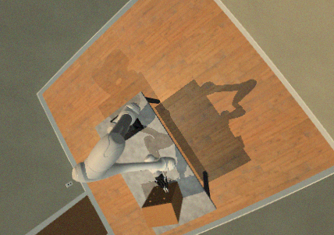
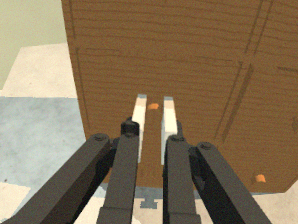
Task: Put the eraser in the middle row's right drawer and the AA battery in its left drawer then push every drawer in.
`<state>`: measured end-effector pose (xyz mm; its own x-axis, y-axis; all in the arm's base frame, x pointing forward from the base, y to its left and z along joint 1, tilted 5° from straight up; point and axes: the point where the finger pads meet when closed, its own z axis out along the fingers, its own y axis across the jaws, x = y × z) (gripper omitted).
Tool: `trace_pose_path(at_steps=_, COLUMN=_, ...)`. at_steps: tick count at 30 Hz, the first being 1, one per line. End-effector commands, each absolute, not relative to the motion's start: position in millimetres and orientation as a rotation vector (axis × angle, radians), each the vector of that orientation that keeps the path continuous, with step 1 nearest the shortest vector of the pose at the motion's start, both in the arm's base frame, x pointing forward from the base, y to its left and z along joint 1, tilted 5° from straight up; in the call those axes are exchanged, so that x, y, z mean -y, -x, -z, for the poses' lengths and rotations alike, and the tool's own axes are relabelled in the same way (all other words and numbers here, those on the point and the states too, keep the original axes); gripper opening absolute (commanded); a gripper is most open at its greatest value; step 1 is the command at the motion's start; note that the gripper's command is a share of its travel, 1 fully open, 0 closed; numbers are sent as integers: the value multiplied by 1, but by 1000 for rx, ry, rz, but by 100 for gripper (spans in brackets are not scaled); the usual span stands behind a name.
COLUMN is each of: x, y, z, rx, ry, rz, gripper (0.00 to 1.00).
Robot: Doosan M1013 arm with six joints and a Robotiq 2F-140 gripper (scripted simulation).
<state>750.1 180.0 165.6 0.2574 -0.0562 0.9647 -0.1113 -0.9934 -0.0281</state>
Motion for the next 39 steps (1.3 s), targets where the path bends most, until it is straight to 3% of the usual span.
trace_pose_path(at_steps=1, x=-179, y=-752, z=-164, rx=160, ry=-2456, rz=-1875, gripper=8)
trace_pose_path(at_steps=39, x=-180, y=-743, z=-164, rx=160, ry=-2456, rz=-1875, gripper=8)
